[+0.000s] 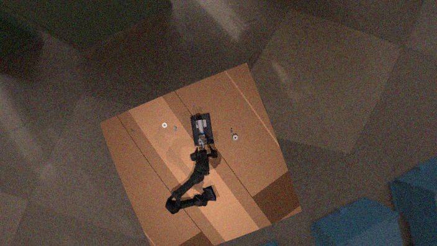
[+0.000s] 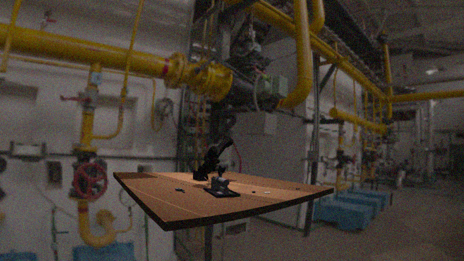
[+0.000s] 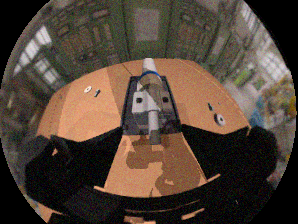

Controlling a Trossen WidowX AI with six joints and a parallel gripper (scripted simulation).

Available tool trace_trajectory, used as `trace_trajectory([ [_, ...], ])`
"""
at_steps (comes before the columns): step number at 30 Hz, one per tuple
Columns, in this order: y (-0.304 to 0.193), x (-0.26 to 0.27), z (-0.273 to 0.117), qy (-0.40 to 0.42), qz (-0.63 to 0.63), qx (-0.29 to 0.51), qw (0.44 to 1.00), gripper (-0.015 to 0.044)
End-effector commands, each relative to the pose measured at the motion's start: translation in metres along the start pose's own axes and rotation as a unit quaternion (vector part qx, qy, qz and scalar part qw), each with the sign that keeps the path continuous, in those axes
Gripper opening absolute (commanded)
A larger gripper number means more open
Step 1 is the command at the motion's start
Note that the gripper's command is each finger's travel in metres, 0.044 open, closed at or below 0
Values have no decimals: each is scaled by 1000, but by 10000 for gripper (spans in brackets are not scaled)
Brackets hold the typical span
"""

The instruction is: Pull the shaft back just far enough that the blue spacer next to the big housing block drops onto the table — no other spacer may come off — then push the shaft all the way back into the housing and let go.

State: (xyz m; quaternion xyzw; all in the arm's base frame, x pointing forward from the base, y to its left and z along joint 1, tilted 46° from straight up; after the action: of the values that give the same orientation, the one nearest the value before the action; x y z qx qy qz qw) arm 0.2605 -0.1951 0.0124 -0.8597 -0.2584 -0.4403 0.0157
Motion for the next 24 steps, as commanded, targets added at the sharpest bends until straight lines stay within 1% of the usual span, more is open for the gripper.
trace_trajectory([
  [1, 0, 0, 0, -1, 1, -1, 1000, 440],
  [18, 0, 0, 18, -1, 1, -1, 1000, 440],
  [24, 0, 0, 17, 0, 0, 1, 1000, 282],
])
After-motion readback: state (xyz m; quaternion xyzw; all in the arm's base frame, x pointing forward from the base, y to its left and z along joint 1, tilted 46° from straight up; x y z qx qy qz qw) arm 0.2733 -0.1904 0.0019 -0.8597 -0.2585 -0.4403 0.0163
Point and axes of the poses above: the point midway between the two fingers, 35 mm back from their tips, its own z axis out along the fingers, its own x axis across the jaws, y = z × x, the point moved 8 cm from there along -z, back along the fingers, and after that the axes turned 14 degrees about z, right-handed, at the moved point
